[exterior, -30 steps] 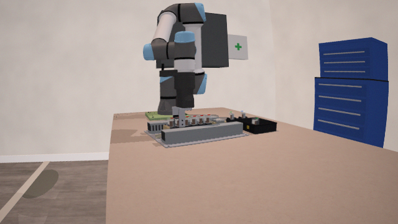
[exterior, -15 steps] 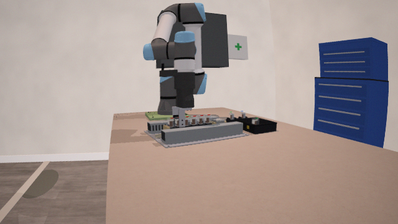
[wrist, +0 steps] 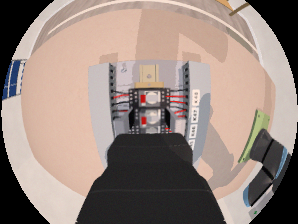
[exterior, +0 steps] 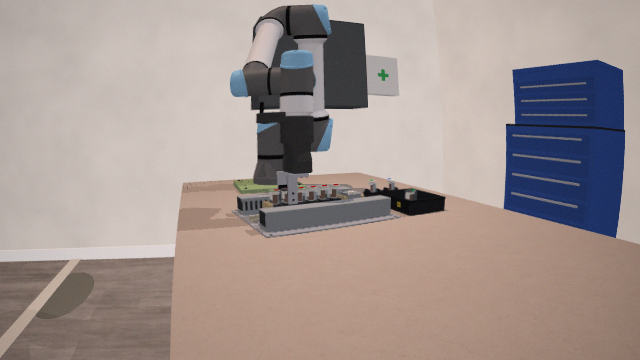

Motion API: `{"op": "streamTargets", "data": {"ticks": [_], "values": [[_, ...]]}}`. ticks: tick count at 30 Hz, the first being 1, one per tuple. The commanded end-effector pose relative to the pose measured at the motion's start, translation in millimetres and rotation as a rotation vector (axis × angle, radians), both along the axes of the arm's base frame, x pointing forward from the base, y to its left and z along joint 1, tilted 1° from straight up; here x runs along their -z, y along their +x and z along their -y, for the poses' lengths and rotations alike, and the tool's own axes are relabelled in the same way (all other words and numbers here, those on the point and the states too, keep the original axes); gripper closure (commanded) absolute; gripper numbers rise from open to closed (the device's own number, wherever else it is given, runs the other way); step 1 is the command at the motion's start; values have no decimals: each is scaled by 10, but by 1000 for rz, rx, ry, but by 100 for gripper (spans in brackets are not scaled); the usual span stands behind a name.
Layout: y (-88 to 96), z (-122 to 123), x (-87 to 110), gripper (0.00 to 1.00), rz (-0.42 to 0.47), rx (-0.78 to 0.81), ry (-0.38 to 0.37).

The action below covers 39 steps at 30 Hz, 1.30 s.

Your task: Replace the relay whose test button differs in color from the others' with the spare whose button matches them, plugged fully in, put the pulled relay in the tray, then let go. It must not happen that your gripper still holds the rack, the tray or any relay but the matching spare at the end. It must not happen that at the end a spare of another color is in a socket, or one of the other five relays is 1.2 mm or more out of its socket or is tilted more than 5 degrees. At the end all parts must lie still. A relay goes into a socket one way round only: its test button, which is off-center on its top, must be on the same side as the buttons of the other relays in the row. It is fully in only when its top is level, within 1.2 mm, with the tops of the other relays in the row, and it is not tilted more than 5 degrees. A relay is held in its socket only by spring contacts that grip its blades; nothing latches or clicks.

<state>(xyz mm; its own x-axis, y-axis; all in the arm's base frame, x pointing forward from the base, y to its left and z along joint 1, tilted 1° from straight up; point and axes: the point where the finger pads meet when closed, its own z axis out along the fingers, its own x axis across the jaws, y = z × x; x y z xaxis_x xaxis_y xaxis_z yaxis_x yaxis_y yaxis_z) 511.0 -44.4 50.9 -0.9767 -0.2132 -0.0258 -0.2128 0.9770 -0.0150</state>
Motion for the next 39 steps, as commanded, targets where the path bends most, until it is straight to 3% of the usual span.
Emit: {"op": "streamTargets", "data": {"ticks": [1,39], "values": [[4,1,-6,0,2,0,0],[2,1,-85,0,-5,-1,7]]}}
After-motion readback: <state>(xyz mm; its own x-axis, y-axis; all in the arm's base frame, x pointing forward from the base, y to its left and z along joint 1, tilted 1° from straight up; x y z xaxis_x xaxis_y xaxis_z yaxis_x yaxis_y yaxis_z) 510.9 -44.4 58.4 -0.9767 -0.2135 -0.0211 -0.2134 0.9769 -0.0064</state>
